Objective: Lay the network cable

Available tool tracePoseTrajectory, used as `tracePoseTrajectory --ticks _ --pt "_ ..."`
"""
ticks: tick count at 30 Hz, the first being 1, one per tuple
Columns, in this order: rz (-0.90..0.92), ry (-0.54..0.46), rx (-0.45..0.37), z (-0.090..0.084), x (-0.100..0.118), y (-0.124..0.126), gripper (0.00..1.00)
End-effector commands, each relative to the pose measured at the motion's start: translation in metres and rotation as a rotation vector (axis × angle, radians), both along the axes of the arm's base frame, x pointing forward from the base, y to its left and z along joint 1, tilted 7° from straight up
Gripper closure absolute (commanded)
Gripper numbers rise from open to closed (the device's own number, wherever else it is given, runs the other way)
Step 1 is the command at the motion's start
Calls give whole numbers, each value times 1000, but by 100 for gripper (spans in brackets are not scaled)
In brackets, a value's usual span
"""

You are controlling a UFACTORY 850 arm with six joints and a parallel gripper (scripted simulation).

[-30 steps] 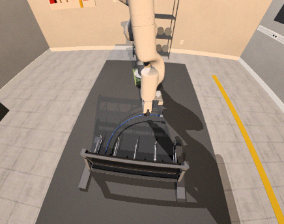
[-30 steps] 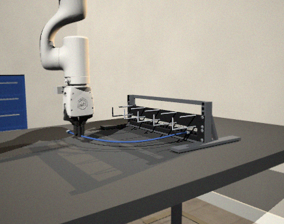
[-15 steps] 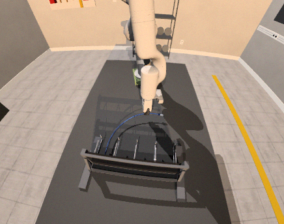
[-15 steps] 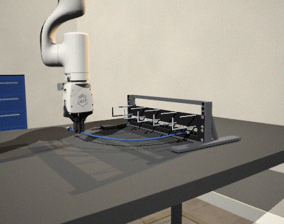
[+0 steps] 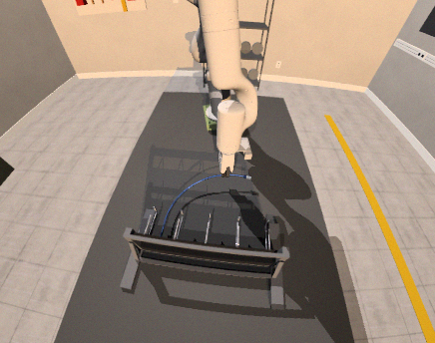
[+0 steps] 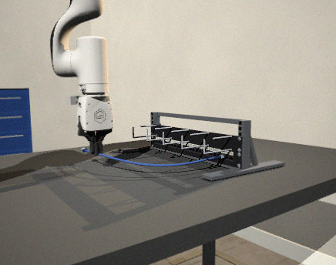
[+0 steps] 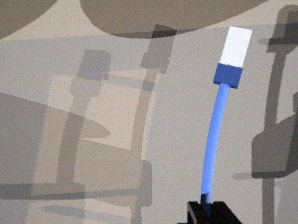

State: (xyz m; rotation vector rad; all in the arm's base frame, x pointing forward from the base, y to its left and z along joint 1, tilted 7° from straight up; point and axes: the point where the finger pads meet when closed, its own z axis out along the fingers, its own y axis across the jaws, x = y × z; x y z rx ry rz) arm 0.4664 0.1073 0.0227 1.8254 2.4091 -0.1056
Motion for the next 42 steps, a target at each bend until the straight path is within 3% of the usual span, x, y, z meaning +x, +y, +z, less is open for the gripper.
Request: tracePoseTrajectory --ticks 1,2,3,17,19,20,32,42 --pt "-21 2 6 13 25 18 100" --pt "-21 2 6 13 25 18 100" --pt "-36 -1 5 21 43 30 100" --pt "-102 -9 10 61 123 85 100" --pt "-102 -9 10 61 123 85 100" --pt "-117 -11 10 69 141 97 100" --pt "-171 -17 14 102 205 142 100" --pt "-178 -18 14 106 222 149 100"
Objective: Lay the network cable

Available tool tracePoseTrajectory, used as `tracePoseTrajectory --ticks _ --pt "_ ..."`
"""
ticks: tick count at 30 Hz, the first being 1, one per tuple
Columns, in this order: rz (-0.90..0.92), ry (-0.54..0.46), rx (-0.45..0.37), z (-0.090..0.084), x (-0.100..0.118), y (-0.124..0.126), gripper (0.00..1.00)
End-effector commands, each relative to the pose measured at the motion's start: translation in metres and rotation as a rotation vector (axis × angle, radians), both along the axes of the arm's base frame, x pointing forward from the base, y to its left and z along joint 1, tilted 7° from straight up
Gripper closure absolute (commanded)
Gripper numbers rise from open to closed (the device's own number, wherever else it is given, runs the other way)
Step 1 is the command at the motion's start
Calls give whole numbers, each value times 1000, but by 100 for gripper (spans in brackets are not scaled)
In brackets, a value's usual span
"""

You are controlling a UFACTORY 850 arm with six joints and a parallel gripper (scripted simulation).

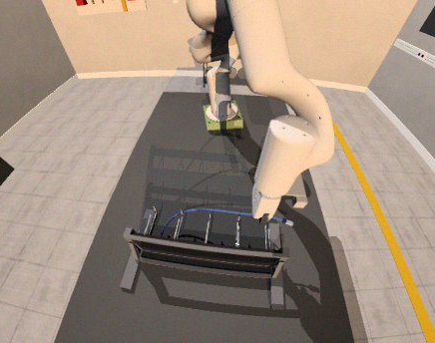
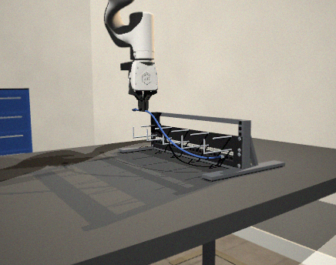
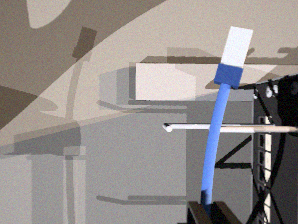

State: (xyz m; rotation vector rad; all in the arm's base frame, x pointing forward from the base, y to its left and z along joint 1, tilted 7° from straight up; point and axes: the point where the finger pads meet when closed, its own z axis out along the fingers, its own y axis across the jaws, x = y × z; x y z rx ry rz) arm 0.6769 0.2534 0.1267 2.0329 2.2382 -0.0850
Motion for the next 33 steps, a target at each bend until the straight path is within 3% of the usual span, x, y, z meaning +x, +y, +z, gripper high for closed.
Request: tracePoseTrajectory --ticks 1,5,33 --pt "-2 1 -1 3 19 4 100" --pt "-2 1 0 3 42 6 100" --pt "-2 1 0 4 43 6 100"
